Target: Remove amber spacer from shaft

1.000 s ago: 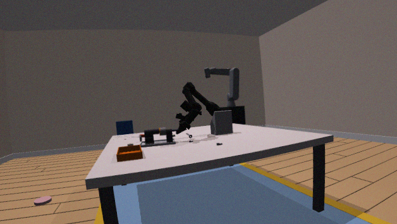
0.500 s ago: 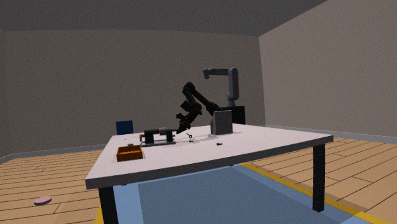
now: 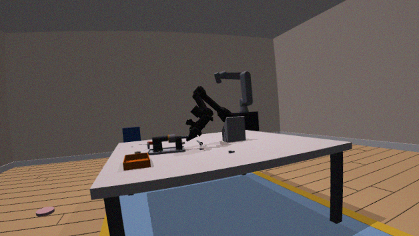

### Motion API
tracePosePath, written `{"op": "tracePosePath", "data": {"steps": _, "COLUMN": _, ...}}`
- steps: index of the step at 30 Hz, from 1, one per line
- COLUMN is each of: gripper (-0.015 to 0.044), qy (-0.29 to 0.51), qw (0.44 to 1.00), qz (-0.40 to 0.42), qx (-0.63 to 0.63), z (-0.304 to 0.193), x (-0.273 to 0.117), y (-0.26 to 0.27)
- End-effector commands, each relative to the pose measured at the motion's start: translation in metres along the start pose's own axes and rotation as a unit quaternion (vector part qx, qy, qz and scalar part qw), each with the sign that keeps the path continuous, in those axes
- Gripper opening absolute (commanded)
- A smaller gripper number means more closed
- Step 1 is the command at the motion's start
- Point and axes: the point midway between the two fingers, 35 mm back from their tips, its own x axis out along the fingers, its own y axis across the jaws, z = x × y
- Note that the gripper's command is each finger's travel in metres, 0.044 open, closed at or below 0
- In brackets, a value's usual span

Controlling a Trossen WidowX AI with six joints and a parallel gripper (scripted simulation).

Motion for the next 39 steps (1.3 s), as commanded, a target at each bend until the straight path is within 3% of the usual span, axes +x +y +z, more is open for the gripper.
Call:
{"op": "tracePosePath", "data": {"steps": 1, "gripper": 0.0, "qy": 0.0, "qw": 1.0, "qz": -0.002, "qx": 0.0, "z": -0.001, "x": -0.0012, "y": -0.0007}}
{"op": "tracePosePath", "data": {"steps": 39, "gripper": 0.0, "qy": 0.0, "qw": 1.0, "qz": -0.002, "qx": 0.0, "z": -0.0037, "x": -0.0038, "y": -0.0006}}
